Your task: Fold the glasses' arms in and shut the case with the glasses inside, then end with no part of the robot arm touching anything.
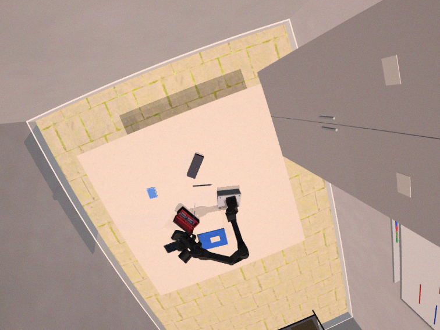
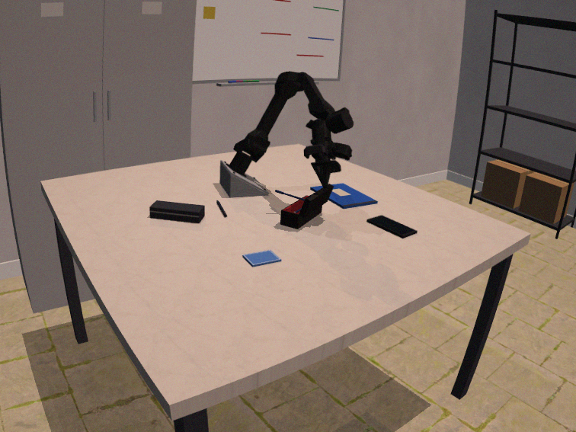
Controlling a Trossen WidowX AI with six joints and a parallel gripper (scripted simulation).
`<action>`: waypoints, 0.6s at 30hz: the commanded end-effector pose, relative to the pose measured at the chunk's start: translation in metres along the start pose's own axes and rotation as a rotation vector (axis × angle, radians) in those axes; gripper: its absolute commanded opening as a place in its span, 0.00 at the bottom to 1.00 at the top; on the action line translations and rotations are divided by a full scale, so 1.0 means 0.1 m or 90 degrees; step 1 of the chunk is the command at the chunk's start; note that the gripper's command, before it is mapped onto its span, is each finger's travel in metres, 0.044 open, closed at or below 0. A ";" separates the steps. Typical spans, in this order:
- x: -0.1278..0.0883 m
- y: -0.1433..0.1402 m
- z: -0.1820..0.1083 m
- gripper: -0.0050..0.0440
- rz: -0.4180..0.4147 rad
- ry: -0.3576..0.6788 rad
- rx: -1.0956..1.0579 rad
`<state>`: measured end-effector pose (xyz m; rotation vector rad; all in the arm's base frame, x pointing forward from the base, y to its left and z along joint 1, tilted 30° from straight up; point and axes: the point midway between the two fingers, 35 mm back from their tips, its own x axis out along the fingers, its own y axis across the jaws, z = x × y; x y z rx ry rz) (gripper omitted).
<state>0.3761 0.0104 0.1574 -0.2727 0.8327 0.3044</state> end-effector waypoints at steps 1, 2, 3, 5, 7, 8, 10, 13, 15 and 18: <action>-0.05 0.06 -0.07 0.10 0.024 0.013 -0.073; -0.06 0.08 -0.09 0.10 0.031 0.018 -0.093; -0.07 0.09 -0.11 0.10 0.038 0.022 -0.114; -0.09 0.13 -0.16 0.10 0.053 0.029 -0.155; -0.10 0.15 -0.18 0.10 0.061 0.033 -0.175; -0.10 0.15 -0.18 0.10 0.061 0.033 -0.175; -0.12 0.18 -0.22 0.10 0.077 0.039 -0.216; -0.15 0.24 -0.29 0.10 0.102 0.046 -0.277; -0.18 0.27 -0.33 0.10 0.120 0.049 -0.318; -0.22 0.33 -0.40 0.10 0.147 0.051 -0.378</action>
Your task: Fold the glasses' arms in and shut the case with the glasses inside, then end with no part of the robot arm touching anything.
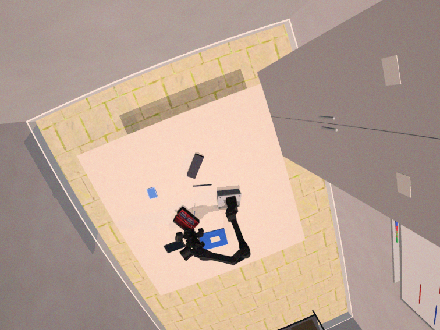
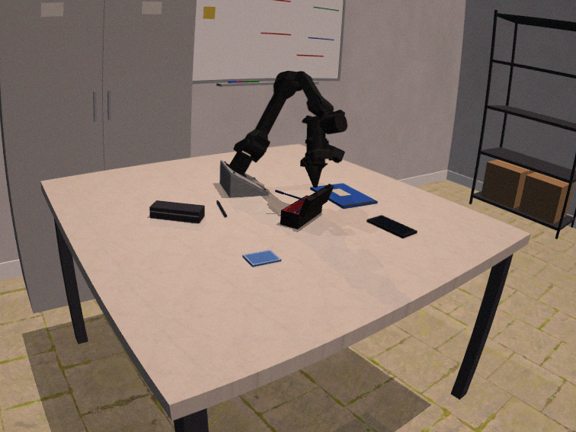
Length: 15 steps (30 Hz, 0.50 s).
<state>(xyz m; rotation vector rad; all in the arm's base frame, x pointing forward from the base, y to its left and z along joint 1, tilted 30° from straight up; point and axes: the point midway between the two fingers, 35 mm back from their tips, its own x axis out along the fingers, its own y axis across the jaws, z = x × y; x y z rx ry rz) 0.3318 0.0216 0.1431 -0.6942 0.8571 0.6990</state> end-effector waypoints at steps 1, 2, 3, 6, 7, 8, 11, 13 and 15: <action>-0.05 0.10 -0.02 0.10 0.027 -0.004 -0.069; -0.06 0.13 -0.03 0.10 0.036 -0.005 -0.090; -0.07 0.16 -0.04 0.10 0.044 -0.006 -0.110; -0.09 0.22 -0.06 0.10 0.061 -0.008 -0.151; -0.09 0.22 -0.06 0.10 0.061 -0.008 -0.151; -0.10 0.25 -0.06 0.10 0.069 -0.010 -0.172; -0.13 0.34 -0.09 0.10 0.094 -0.018 -0.233; -0.15 0.40 -0.10 0.10 0.111 -0.025 -0.274; -0.17 0.46 -0.11 0.10 0.127 -0.033 -0.314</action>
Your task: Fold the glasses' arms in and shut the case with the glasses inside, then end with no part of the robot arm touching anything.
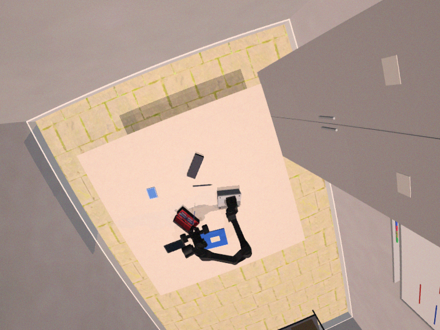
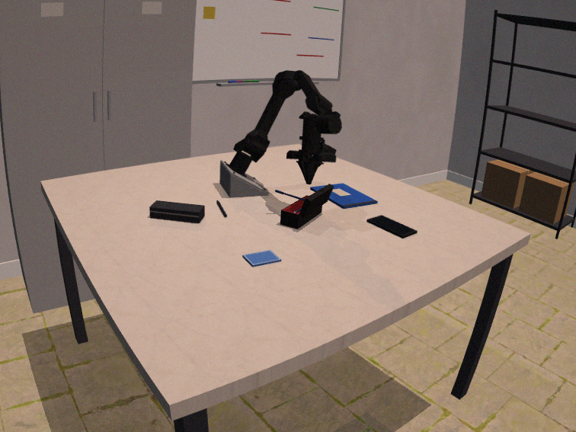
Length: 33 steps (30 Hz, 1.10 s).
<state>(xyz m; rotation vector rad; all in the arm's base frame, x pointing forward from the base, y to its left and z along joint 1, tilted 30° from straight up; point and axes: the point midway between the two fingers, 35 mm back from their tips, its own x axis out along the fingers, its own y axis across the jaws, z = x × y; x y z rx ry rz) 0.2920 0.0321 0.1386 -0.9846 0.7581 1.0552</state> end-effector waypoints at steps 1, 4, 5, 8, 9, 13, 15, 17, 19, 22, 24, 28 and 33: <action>-0.05 0.11 0.04 0.10 0.022 -0.018 -0.072; -0.07 0.20 0.06 0.10 0.043 -0.033 -0.133; -0.08 0.23 0.07 0.10 0.050 -0.039 -0.154; -0.10 0.30 0.08 0.10 0.062 -0.051 -0.194; -0.10 0.30 0.08 0.10 0.062 -0.051 -0.194; -0.14 0.42 0.12 0.10 0.084 -0.079 -0.276; -0.16 0.48 0.14 0.10 0.093 -0.094 -0.316; -0.19 0.53 0.16 0.10 0.101 -0.110 -0.354; -0.20 0.56 0.17 0.10 0.105 -0.118 -0.374; -0.20 0.57 0.17 0.10 0.105 -0.119 -0.377; -0.12 0.58 0.18 0.10 0.106 -0.119 -0.377; 0.11 0.62 0.20 0.10 0.106 -0.119 -0.377; 0.28 0.67 0.23 0.10 0.105 -0.119 -0.377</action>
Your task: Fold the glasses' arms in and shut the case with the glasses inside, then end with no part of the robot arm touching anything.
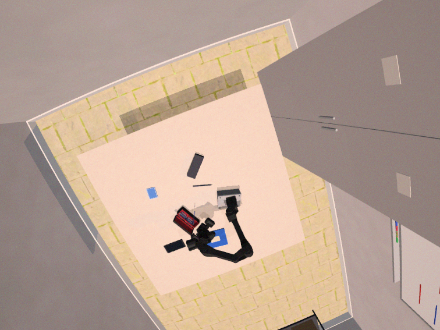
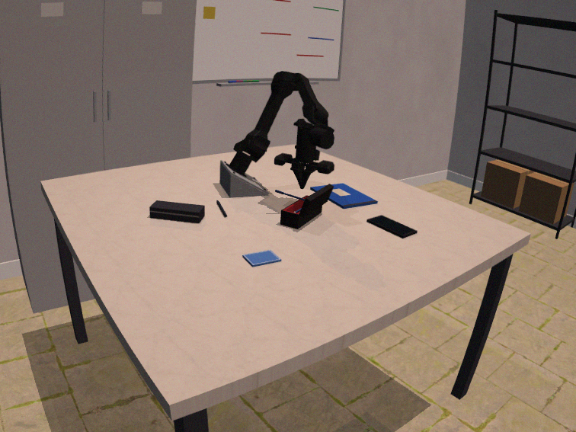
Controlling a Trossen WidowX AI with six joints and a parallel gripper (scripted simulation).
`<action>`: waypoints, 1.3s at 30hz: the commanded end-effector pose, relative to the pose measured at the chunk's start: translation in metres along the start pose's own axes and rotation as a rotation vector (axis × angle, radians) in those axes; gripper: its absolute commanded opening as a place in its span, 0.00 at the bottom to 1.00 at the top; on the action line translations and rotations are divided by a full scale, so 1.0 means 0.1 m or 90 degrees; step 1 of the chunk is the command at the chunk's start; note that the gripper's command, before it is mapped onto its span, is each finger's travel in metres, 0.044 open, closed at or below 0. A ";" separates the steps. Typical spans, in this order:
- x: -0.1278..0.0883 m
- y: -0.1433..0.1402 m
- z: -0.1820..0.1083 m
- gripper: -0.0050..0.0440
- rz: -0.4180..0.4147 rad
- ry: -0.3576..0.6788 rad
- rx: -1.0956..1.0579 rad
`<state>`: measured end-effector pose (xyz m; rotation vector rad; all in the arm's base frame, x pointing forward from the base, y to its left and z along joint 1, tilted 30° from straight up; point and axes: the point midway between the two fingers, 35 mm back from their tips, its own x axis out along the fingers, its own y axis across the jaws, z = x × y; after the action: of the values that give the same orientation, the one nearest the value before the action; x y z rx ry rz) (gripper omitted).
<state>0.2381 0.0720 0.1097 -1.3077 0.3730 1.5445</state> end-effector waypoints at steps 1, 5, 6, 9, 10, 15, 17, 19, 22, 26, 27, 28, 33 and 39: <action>0.07 0.00 -0.01 0.10 0.000 0.003 0.001; 0.08 0.00 -0.01 0.10 0.000 0.003 0.001; 0.08 0.00 -0.01 0.10 0.000 0.003 0.001; 0.08 0.00 -0.03 0.10 0.000 0.003 0.001; 0.08 0.00 -0.03 0.10 0.000 0.003 0.001; 0.08 0.00 -0.08 0.10 0.000 0.003 0.001; 0.08 0.00 -0.10 0.10 0.000 0.003 0.001; 0.08 0.00 -0.12 0.10 0.000 0.003 0.001; 0.08 0.00 -0.15 0.10 0.000 0.003 0.001; 0.08 0.00 -0.17 0.10 0.000 0.003 0.001; 0.08 0.00 -0.17 0.10 0.000 0.003 0.001; 0.08 0.00 -0.18 0.10 0.000 0.003 0.001; 0.08 0.00 -0.21 0.10 0.000 0.003 0.001; 0.08 0.00 -0.25 0.10 0.000 0.003 0.001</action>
<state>0.2497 0.0579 0.0946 -1.3128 0.3812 1.5420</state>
